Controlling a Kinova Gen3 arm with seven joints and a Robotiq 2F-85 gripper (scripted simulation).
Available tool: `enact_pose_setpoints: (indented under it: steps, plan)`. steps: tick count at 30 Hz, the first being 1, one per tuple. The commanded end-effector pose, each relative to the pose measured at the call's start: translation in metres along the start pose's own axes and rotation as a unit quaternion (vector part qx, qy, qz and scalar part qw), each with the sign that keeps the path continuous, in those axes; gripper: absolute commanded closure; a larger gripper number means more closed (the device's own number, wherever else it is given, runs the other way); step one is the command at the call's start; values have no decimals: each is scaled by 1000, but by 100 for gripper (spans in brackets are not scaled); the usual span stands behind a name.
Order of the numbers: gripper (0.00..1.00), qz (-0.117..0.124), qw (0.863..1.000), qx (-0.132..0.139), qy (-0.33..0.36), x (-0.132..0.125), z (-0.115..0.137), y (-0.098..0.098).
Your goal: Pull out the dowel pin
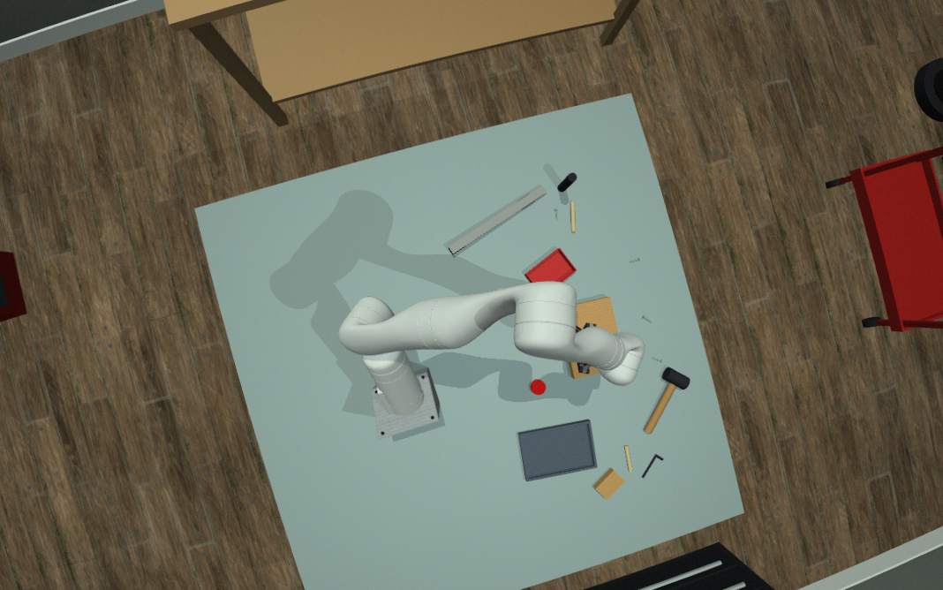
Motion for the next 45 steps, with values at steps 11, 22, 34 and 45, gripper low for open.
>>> enact_pose_setpoints:
  steps: [11,22,34,45]
  plan:
    - [90,-1,999,4,-49,2,2,-1]
    - [90,-1,997,4,-80,2,3,-1]
    - [90,-1,993,5,-114,2,3,-1]
    - [90,-1,989,5,-151,2,3,-1]
Point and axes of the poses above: the point where the finger pads meet when closed, its own y axis out along the fingers, its own x axis across the jaws, z = x × y, the point moved 7 cm from there along -y, back along the fingers, and after that the axes turned 1 degree about y, right-handed, at the moved point
